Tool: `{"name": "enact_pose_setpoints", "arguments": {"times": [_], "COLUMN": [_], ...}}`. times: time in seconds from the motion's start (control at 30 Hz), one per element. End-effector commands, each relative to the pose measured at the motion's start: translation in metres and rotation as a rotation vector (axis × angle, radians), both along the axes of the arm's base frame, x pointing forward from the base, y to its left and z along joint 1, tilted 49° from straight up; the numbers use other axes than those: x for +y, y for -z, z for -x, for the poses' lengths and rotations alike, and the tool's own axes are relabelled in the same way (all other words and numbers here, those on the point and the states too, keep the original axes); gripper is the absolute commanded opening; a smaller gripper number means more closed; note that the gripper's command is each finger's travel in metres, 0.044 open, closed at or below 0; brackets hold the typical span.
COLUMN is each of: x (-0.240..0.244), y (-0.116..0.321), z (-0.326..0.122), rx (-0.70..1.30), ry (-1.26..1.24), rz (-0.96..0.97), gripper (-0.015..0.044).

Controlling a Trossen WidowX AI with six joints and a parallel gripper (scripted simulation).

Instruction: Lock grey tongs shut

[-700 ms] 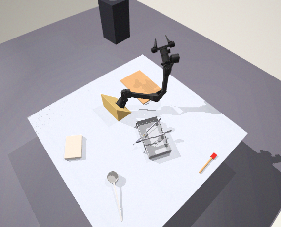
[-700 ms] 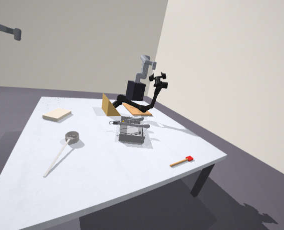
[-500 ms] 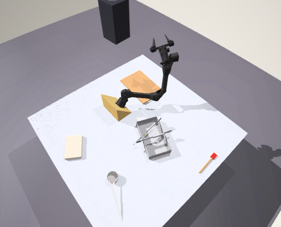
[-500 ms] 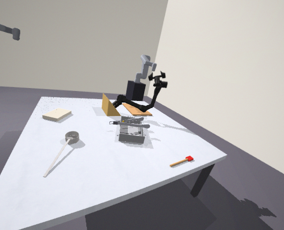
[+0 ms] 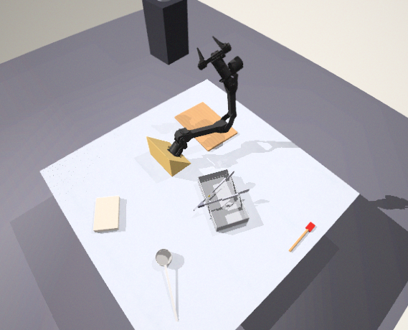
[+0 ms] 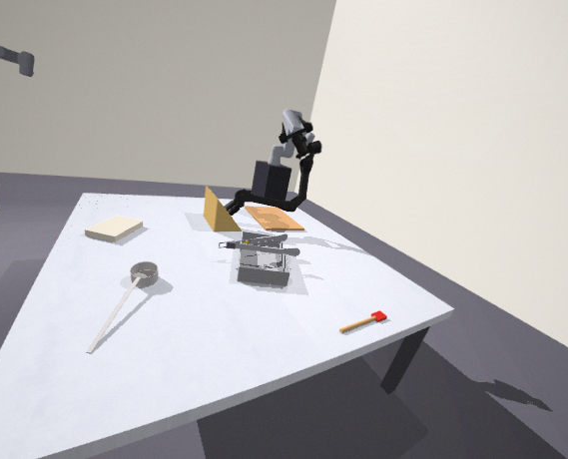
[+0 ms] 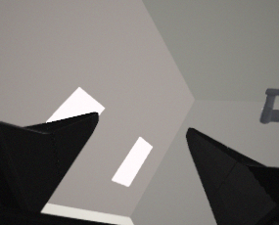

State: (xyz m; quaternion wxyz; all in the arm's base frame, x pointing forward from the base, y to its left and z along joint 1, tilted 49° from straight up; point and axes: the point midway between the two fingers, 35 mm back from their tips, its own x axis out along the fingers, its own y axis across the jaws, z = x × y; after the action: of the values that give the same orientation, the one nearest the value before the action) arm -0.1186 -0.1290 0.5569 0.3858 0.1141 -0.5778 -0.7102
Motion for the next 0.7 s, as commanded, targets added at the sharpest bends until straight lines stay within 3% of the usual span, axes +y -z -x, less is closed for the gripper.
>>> {"name": "enact_pose_setpoints", "arguments": {"times": [0.0,0.13,0.67], "x": [-0.045,-0.103,-0.206], "y": [0.021,0.055,0.153], "z": [-0.001,-0.016,-0.116], "rx": [-0.038,-0.090,-0.158], "ry": [-0.129,-0.313,-0.780], "rz": [-0.120,-0.281,-0.676], "gripper": [0.0440,0.0440,0.0440]}}
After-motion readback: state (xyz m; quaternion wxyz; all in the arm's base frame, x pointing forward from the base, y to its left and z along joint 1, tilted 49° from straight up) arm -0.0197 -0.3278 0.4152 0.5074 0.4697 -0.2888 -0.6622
